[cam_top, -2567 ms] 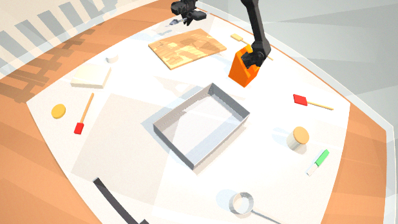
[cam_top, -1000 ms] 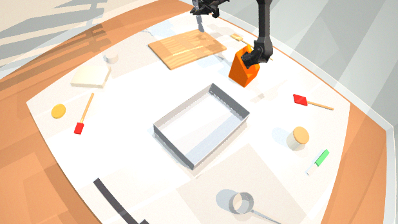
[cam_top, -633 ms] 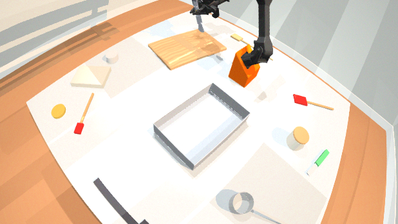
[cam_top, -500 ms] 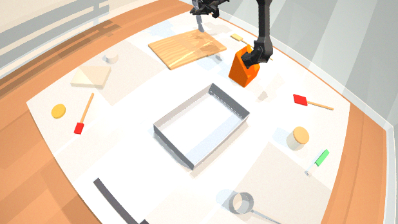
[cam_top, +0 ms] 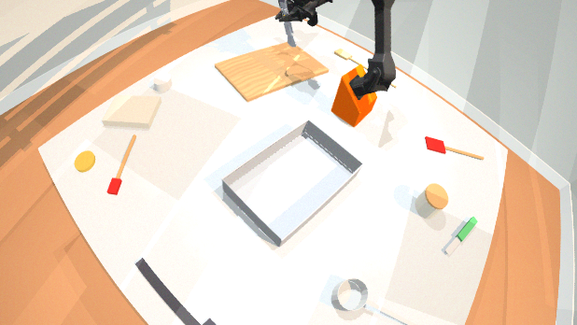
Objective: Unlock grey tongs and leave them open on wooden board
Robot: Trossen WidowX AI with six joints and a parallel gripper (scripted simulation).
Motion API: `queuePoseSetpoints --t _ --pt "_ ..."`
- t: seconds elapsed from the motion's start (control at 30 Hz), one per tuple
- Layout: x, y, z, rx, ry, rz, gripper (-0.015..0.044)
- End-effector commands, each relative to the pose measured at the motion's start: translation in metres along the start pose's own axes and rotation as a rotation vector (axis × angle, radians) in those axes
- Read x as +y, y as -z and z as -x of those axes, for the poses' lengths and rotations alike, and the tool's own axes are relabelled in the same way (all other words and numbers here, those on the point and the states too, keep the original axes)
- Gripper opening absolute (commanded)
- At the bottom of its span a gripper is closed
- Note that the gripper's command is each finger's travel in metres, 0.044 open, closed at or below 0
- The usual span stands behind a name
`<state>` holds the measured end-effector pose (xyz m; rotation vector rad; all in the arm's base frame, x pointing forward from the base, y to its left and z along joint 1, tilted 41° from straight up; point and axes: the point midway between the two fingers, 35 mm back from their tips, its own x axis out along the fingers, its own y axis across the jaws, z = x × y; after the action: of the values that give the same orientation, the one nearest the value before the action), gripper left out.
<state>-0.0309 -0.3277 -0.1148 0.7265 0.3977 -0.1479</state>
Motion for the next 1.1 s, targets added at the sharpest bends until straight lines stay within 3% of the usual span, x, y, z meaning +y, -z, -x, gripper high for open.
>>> queuePoseSetpoints --t 0.0,0.57,1.07 --pt "0.000 -0.001 -0.002 0.008 -0.003 0.004 -0.0150" --pt "0.007 0.018 -0.039 0.609 -0.100 -0.032 -0.0150" --pt "0.001 0.017 -0.046 1.172 -0.007 0.011 -0.0150"
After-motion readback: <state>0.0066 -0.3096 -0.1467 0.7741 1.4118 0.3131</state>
